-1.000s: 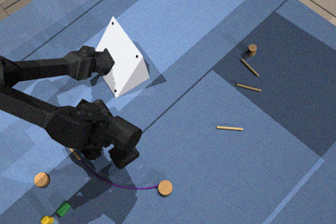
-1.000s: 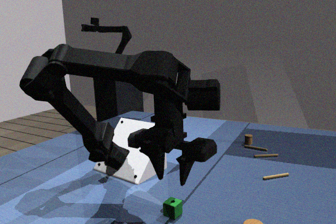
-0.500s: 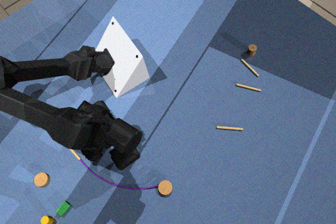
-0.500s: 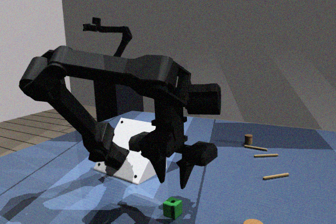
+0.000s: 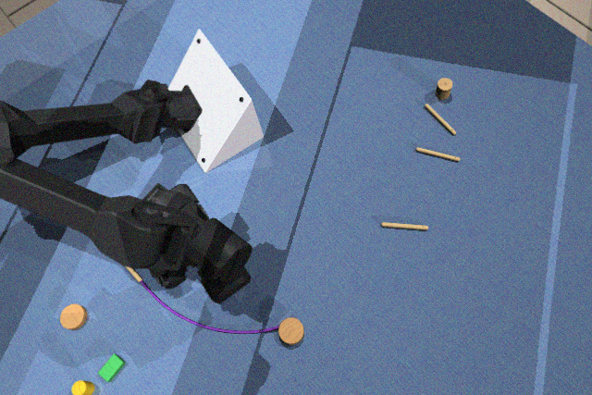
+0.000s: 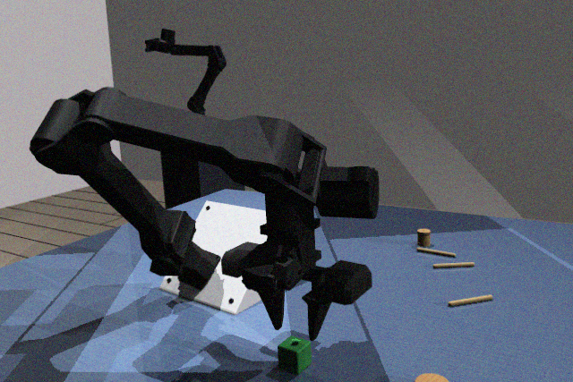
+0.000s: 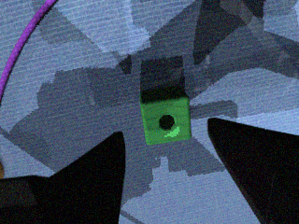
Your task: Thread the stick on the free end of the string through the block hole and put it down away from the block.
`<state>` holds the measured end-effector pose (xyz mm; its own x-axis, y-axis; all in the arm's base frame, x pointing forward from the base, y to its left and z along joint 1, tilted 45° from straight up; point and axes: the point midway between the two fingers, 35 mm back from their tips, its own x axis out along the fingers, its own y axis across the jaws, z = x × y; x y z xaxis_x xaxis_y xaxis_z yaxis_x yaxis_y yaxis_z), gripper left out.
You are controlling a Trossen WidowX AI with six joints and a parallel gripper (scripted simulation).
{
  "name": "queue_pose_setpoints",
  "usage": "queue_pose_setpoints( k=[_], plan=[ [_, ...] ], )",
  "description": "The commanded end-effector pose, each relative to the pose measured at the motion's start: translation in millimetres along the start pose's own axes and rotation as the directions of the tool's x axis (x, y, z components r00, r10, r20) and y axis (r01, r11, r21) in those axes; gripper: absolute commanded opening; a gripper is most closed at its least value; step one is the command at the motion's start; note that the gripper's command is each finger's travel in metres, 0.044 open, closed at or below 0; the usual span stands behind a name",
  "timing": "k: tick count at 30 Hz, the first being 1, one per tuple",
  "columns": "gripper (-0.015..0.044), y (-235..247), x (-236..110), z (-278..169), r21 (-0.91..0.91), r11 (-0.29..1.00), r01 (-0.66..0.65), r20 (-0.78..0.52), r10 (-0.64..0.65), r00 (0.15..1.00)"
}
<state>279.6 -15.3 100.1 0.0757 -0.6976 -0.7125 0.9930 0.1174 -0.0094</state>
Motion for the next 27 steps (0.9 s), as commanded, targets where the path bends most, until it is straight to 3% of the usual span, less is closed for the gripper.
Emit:
queue_pose_setpoints(
  k=[1,19,25,27],
  plan=[
    [0.0242,-0.8,7.6,0.8,-0.003,1.0,0.001,0.004,-0.001,1.0],
    [0.0242,-2.5,27.6,1.8,-0.003,1.0,0.001,0.007,-0.001,1.0],
    [0.0085,-2.0,26.0,1.2,0.001,1.0,0.002,0.004,-0.002,1.0],
    [0.0072,-2.0,26.0,1.2,0.001,1.0,0.002,0.004,-0.002,1.0]
  ],
)
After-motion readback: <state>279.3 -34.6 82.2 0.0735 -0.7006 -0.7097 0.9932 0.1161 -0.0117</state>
